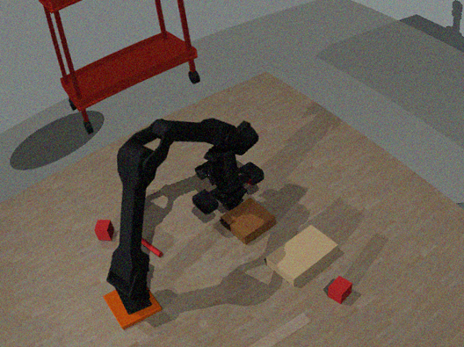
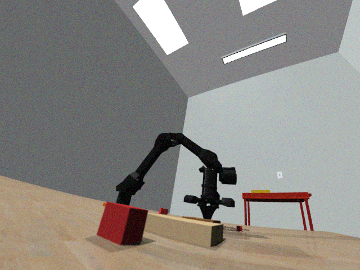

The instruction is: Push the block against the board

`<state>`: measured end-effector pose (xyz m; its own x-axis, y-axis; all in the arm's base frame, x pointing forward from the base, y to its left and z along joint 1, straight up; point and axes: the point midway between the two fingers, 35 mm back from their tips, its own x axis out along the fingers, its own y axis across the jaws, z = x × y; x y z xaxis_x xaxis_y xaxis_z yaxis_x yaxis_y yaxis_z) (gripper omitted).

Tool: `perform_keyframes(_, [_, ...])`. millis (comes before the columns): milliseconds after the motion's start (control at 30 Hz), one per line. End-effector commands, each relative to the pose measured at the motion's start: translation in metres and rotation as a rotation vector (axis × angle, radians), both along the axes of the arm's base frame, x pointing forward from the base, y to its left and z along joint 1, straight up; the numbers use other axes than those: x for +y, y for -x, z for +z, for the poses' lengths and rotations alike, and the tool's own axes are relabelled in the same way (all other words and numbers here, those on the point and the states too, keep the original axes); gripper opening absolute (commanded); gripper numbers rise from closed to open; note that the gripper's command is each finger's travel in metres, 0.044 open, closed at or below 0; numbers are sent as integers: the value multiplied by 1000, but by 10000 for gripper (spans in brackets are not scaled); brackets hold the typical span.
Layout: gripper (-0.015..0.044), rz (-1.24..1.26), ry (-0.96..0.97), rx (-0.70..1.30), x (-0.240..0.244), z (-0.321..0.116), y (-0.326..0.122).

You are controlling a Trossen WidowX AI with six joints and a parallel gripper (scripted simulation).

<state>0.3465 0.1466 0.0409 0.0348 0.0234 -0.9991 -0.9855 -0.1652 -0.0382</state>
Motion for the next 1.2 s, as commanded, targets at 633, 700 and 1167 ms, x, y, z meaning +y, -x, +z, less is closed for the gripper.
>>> perform_keyframes(633, [0, -1, 6, -5, -2, 1, 1])
perform_keyframes(700, [0, -1, 6, -5, 1, 1, 1])
perform_keyframes(1167, [0, -1, 4, -5, 25, 1, 5])
